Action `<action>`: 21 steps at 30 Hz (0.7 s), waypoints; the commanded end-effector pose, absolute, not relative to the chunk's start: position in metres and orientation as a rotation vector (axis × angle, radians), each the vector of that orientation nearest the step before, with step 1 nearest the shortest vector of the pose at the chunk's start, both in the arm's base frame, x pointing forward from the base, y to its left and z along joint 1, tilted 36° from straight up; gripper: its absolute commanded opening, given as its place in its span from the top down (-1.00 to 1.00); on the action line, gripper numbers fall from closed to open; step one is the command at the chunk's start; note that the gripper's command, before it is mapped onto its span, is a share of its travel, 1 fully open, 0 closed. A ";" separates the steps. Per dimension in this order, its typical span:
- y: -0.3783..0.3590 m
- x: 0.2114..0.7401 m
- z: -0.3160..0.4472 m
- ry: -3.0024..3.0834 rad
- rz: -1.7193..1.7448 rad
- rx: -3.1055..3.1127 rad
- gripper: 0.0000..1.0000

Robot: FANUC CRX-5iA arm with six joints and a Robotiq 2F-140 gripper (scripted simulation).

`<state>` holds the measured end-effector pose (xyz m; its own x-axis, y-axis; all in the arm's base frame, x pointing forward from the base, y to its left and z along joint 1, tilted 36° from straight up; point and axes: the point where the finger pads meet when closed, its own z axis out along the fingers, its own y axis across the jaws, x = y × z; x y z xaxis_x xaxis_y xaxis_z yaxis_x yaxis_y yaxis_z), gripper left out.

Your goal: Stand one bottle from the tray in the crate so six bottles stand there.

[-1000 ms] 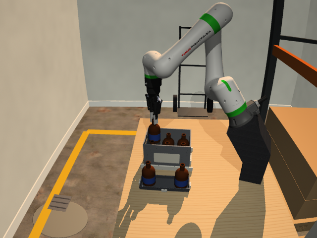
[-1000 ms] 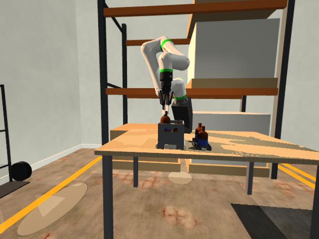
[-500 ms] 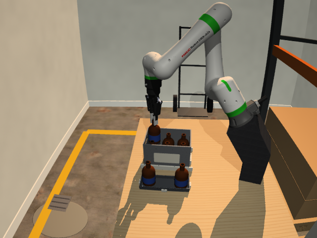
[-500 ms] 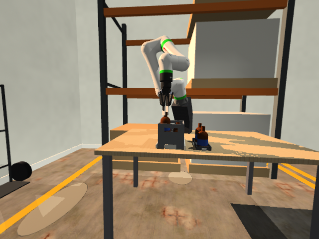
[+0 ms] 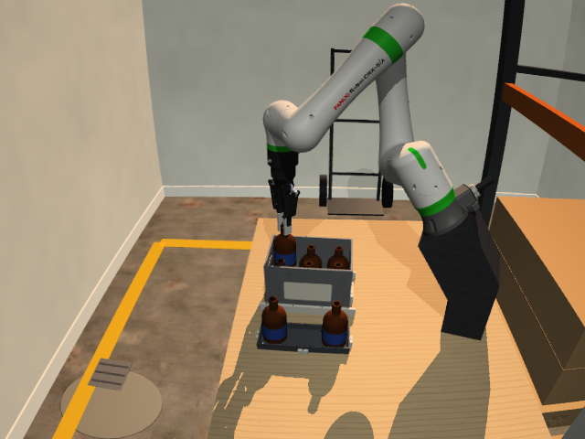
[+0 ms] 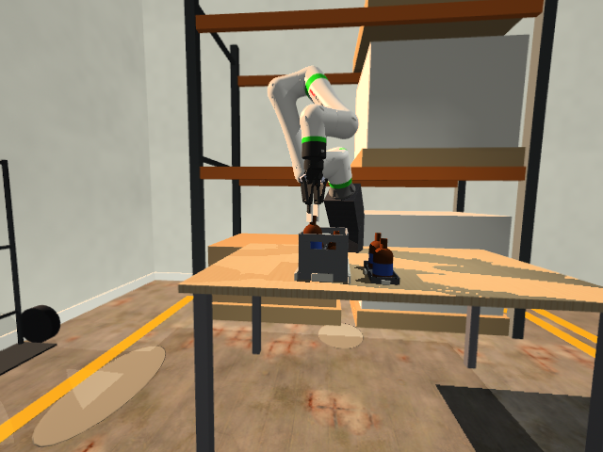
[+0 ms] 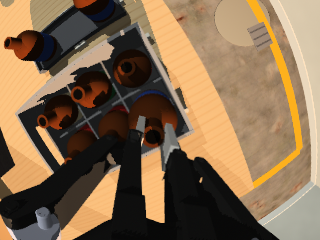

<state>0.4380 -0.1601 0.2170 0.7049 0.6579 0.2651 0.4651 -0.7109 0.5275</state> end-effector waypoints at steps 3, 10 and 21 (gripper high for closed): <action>-0.162 0.442 0.212 0.867 0.619 2.487 1.00; -0.163 0.445 0.207 0.867 0.619 2.487 1.00; -0.164 0.448 0.203 0.867 0.619 2.487 1.00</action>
